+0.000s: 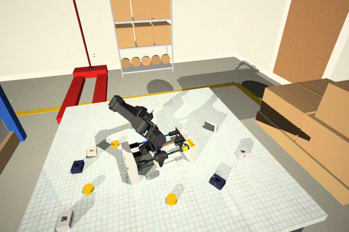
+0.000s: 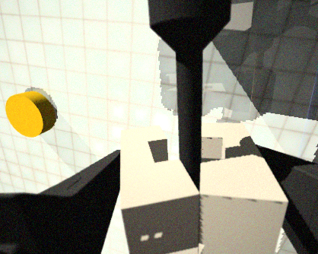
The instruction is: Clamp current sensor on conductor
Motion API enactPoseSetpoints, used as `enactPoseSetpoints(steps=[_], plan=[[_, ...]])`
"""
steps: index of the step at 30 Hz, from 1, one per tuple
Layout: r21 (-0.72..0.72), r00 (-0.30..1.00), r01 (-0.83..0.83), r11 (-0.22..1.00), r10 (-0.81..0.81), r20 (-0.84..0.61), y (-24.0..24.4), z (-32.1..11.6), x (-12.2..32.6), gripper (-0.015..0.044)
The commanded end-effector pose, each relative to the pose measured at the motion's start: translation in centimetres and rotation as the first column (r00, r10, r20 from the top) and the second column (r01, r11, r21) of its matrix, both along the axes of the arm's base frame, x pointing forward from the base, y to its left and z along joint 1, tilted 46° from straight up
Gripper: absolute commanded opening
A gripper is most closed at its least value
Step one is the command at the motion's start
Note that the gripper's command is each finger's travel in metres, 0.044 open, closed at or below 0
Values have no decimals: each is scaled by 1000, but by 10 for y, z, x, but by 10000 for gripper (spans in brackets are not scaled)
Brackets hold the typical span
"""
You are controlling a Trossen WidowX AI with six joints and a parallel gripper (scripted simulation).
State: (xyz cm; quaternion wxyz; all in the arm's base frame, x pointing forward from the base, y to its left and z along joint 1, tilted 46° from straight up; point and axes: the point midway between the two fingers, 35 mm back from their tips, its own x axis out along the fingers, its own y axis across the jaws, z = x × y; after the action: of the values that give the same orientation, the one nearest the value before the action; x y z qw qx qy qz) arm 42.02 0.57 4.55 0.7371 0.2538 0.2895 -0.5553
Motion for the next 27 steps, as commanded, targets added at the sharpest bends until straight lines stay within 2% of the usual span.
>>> enactPoseSetpoints(steps=[1, 18, 27], plan=[[-3, 1000, -1, 1000, 1, 3, 0, 1, 0, 0], [-3, 1000, -1, 1000, 1, 3, 0, 1, 0, 0], [0, 1000, 0, 1000, 0, 0, 0, 0, 0, 236]])
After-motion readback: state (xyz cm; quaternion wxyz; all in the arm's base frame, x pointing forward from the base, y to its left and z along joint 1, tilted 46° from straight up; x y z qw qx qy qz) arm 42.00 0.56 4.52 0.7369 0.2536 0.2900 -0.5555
